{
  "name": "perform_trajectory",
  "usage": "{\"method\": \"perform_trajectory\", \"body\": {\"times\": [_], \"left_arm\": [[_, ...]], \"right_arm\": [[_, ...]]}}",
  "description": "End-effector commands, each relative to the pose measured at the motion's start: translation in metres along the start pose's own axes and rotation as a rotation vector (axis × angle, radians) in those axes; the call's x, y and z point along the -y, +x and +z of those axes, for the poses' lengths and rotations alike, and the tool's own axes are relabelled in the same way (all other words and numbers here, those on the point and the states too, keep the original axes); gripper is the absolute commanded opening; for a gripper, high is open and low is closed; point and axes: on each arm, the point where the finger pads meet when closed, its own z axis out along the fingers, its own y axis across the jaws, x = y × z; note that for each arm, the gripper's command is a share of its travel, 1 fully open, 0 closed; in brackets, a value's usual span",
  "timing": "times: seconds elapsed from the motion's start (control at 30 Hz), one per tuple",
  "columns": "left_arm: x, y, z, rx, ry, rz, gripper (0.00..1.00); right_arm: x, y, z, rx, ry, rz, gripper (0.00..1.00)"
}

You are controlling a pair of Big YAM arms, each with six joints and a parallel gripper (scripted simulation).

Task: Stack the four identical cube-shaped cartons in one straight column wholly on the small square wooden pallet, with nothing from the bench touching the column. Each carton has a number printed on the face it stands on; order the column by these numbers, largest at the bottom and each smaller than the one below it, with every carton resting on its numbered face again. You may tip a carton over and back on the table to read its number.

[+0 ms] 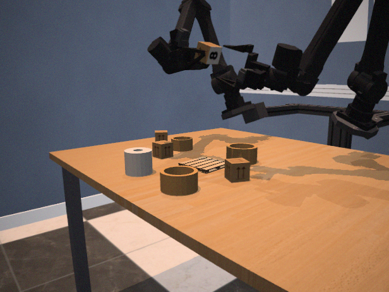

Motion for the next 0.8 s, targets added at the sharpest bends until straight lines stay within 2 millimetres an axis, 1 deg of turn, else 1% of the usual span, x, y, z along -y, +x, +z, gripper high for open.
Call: {"method": "perform_trajectory", "body": {"times": [0.0, 0.03, 0.07, 0.1, 0.13, 0.23, 0.3, 0.37, 0.4, 0.47, 0.5, 0.53, 0.6, 0.67, 0.73, 0.77], "left_arm": [[0.012, -0.006, 0.001, 0.010, 0.030, 0.018, 1.00], [0.012, -0.006, 0.001, 0.010, 0.030, 0.018, 1.00], [0.023, -0.018, 0.001, 0.029, 0.049, 0.045, 1.00], [0.019, -0.015, -0.003, 0.029, 0.034, 0.056, 1.00], [0.016, -0.015, -0.005, 0.028, 0.015, 0.063, 1.00], [0.015, -0.016, -0.007, 0.027, 0.004, 0.080, 1.00], [0.011, -0.017, -0.018, 0.030, -0.043, 0.122, 1.00], [0.012, -0.024, -0.028, 0.033, -0.092, 0.181, 1.00], [0.013, -0.030, -0.034, 0.034, -0.122, 0.214, 1.00], [0.023, -0.044, -0.048, 0.042, -0.170, 0.286, 1.00], [0.037, -0.057, -0.051, 0.055, -0.170, 0.344, 1.00], [0.044, -0.063, -0.057, 0.064, -0.183, 0.382, 1.00], [0.056, -0.075, -0.070, 0.083, -0.212, 0.452, 1.00], [0.065, -0.086, -0.082, 0.104, -0.248, 0.504, 1.00], [0.069, -0.095, -0.093, 0.115, -0.291, 0.529, 1.00], [0.069, -0.095, -0.093, 0.115, -0.291, 0.529, 1.00]], "right_arm": [[0.009, -0.013, 0.001, 0.012, 0.007, -0.042, 0.50], [0.009, -0.013, 0.001, 0.012, 0.007, -0.042, 0.50], [0.009, -0.013, 0.001, 0.012, 0.007, -0.042, 0.50], [0.009, -0.013, 0.001, 0.012, 0.007, -0.042, 0.50], [0.009, -0.013, 0.001, 0.012, 0.007, -0.042, 0.50], [0.009, -0.013, 0.001, 0.012, 0.007, -0.042, 0.50], [0.009, -0.013, 0.001, 0.012, 0.007, -0.042, 0.50], [0.009, -0.013, 0.001, 0.012, 0.007, -0.042, 0.50], [0.006, -0.018, 0.003, 0.014, -0.001, -0.060, 0.50], [0.003, -0.019, 0.005, 0.008, -0.003, -0.081, 0.50], [-0.001, -0.016, 0.006, -0.001, -0.005, -0.083, 0.50], [-0.012, -0.006, 0.008, -0.018, -0.012, -0.064, 0.50], [-0.026, 0.006, 0.012, -0.054, -0.014, -0.061, 0.50], [-0.041, 0.020, 0.018, -0.102, -0.011, -0.049, 0.50], [-0.056, 0.033, 0.024, -0.154, -0.001, -0.035, 0.50], [-0.056, 0.033, 0.024, -0.154, -0.001, -0.035, 0.50]]}}
